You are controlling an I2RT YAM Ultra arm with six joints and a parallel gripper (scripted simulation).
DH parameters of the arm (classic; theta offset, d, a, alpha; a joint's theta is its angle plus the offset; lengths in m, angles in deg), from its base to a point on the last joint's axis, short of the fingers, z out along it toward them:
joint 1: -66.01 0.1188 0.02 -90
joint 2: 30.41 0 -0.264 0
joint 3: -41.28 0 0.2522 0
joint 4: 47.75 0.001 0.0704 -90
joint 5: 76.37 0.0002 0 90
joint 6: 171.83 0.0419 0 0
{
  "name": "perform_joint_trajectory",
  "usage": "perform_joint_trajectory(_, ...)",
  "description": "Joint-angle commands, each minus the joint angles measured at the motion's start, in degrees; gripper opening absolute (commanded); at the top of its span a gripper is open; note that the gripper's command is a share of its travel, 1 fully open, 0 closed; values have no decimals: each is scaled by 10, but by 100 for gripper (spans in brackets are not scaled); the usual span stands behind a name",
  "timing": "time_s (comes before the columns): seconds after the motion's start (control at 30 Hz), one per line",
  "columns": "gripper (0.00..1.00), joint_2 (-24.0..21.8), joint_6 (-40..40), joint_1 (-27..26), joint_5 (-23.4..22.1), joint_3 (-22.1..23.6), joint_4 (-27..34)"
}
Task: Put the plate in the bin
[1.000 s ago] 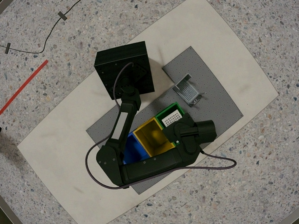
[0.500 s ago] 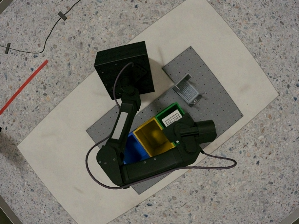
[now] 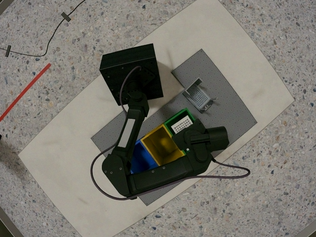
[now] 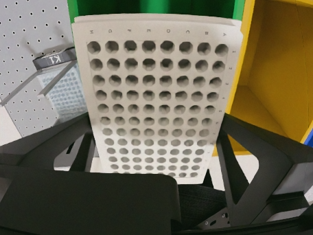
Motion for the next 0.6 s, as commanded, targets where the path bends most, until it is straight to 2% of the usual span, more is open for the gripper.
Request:
perform_joint_trajectory(0.0,0,-15,-17,-7,7,14,-23)
perform_joint_trajectory(0.37,0,-23,-86,-51,-5,43,-99)
perform_joint_trajectory(0.47,0,-26,-94,-54,-6,34,-107)
perform_joint_trajectory(0.57,0,-26,-112,-68,-8,55,-128)
